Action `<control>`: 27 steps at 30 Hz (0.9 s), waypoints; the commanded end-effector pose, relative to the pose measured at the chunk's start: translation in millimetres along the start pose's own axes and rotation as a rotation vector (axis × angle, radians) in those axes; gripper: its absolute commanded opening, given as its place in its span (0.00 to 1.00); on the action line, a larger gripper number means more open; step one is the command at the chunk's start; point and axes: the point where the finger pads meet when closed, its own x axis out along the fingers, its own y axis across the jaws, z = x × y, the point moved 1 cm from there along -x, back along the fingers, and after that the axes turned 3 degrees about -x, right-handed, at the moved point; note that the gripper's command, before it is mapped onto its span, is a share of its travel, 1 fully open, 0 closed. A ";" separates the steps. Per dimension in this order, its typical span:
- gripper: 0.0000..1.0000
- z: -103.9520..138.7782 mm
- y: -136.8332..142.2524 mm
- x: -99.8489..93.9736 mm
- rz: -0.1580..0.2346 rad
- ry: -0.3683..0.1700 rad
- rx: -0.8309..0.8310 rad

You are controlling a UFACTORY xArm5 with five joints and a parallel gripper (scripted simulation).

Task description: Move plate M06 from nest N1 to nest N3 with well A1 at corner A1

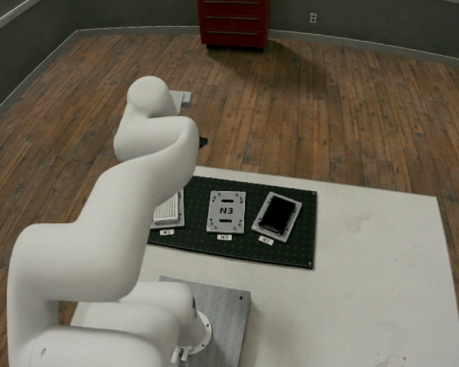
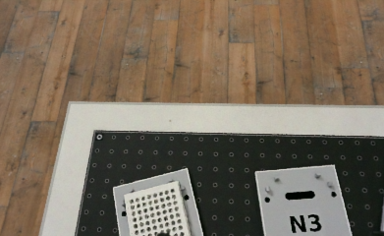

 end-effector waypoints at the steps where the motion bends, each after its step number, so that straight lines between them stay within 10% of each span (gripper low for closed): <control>1: 1.00 -1.0 -0.1 -1.0 0.000 0.003 0.000; 17: 1.00 -1.0 -0.1 -1.0 0.000 0.003 0.000; 27: 1.00 -5.6 35.0 19.3 0.043 -0.161 0.021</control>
